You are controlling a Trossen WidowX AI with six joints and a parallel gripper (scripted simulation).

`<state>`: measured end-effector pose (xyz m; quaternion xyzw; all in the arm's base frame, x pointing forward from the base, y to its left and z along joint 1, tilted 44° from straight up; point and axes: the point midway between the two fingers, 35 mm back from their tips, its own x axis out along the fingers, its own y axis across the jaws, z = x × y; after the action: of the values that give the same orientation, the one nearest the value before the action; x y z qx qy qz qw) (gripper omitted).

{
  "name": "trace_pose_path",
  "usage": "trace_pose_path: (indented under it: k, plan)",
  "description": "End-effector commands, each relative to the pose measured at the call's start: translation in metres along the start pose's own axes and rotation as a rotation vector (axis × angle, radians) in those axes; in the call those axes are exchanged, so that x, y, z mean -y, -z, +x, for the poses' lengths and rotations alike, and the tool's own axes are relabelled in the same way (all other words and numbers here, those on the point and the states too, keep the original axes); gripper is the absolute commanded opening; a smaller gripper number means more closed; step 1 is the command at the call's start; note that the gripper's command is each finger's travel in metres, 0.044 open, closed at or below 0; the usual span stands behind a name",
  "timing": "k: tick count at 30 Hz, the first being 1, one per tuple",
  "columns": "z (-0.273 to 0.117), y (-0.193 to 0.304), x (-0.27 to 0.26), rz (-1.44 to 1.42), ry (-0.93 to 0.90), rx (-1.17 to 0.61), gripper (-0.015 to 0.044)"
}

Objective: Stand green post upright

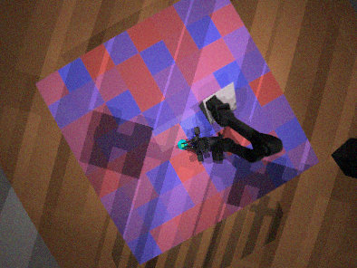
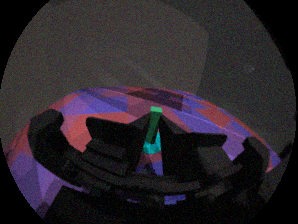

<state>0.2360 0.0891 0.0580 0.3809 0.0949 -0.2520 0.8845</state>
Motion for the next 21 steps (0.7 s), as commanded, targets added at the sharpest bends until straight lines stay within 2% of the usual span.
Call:
trace_pose_path:
  k: [1, 6, 20, 21]
  plan:
    - [0.0002, 0.0017, -0.0014, 0.009, -0.002, 0.003, 0.0023]
    - [0.0002, 0.0017, -0.0014, 0.009, -0.002, 0.003, 0.0023]
    - [0.0002, 0.0017, -0.0014, 0.009, -0.002, 0.003, 0.039]
    - [0.0002, 0.0017, -0.0014, 0.009, -0.002, 0.003, 0.04]
